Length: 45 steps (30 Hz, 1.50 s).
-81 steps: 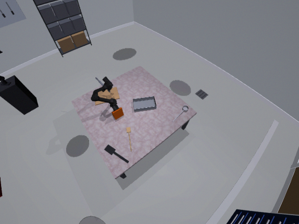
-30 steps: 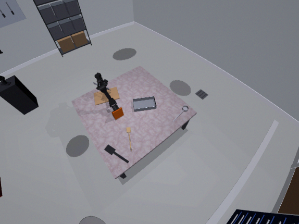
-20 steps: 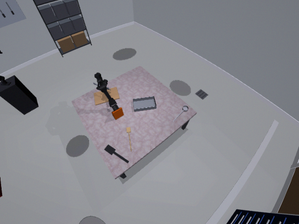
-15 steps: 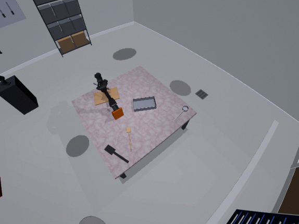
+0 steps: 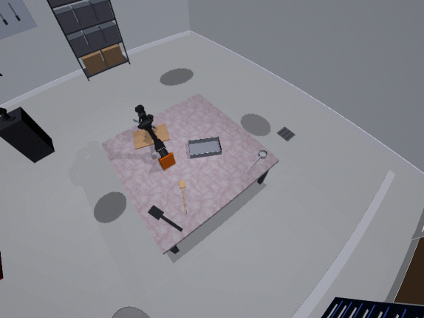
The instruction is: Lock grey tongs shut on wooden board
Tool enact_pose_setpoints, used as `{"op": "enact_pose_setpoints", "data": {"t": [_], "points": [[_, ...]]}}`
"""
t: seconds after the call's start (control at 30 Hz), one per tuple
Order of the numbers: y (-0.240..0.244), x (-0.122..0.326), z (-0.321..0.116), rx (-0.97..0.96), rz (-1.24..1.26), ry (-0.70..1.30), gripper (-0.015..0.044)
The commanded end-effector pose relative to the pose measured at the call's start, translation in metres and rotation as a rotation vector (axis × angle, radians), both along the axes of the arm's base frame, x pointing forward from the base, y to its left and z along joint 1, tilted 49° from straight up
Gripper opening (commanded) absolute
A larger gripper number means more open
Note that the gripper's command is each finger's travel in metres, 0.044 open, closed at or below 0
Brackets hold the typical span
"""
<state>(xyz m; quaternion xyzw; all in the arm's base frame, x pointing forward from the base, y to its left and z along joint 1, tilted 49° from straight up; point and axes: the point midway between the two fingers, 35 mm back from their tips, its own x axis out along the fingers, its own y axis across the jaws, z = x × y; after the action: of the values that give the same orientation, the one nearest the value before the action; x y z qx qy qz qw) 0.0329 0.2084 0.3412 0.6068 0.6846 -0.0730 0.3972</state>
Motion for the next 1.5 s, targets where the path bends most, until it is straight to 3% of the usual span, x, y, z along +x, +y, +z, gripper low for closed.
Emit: {"op": "enact_pose_setpoints", "data": {"t": [0.0,1.47], "points": [[0.006,0.001,-0.004,0.001,-0.004,0.001,-0.0150],[0.060,0.003,-0.053,0.001,-0.004,0.003,-0.0150]]}}
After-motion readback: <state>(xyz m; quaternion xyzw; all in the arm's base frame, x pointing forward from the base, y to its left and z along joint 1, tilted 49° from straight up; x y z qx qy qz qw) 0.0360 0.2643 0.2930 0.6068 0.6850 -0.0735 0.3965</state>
